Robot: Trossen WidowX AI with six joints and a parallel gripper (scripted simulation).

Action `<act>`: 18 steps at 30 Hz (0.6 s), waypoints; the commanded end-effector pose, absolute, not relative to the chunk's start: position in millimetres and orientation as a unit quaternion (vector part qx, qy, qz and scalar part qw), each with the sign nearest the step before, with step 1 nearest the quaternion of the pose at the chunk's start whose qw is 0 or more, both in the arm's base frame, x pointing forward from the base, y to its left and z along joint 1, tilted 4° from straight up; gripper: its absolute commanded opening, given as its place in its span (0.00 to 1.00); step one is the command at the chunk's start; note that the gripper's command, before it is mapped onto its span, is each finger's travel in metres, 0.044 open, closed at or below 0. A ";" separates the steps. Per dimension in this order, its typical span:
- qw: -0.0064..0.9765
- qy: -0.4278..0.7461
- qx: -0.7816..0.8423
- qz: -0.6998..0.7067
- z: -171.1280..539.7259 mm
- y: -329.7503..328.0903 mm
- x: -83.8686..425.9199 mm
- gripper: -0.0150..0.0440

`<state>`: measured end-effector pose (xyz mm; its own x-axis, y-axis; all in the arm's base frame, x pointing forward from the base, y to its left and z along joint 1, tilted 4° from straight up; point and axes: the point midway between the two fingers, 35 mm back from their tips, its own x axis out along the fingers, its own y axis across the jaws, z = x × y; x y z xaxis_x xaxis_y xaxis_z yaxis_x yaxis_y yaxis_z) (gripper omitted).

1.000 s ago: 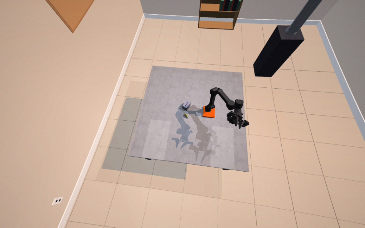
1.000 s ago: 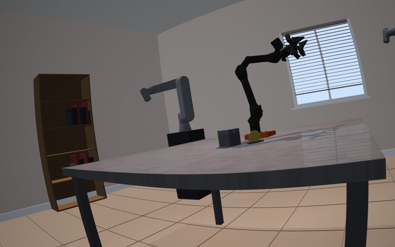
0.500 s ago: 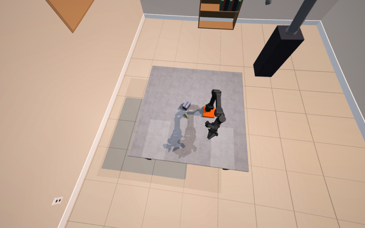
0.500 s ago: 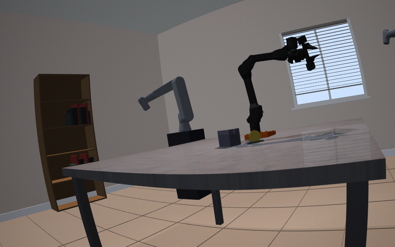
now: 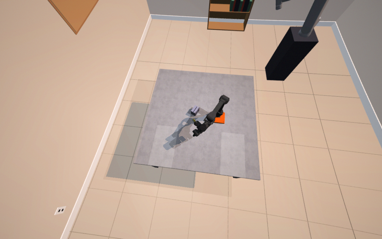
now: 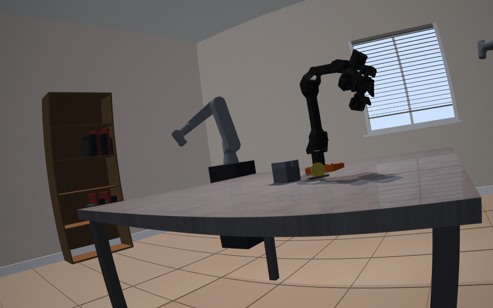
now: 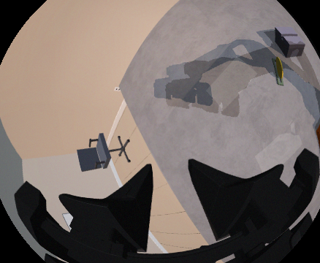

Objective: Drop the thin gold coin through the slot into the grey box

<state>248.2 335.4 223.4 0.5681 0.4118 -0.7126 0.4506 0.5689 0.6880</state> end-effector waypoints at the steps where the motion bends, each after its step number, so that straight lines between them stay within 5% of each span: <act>1: 0.766 0.495 0.402 -0.085 187.4 288.7 274.7 0.53; 13: 0.649 0.649 0.274 -0.288 118.9 113.4 281.2 0.53; 18: 0.635 0.660 0.271 -0.296 117.1 104.2 277.5 0.53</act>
<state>283.7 106.3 121.2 -0.0002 -0.0218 -0.9998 0.7441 0.6679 -0.0147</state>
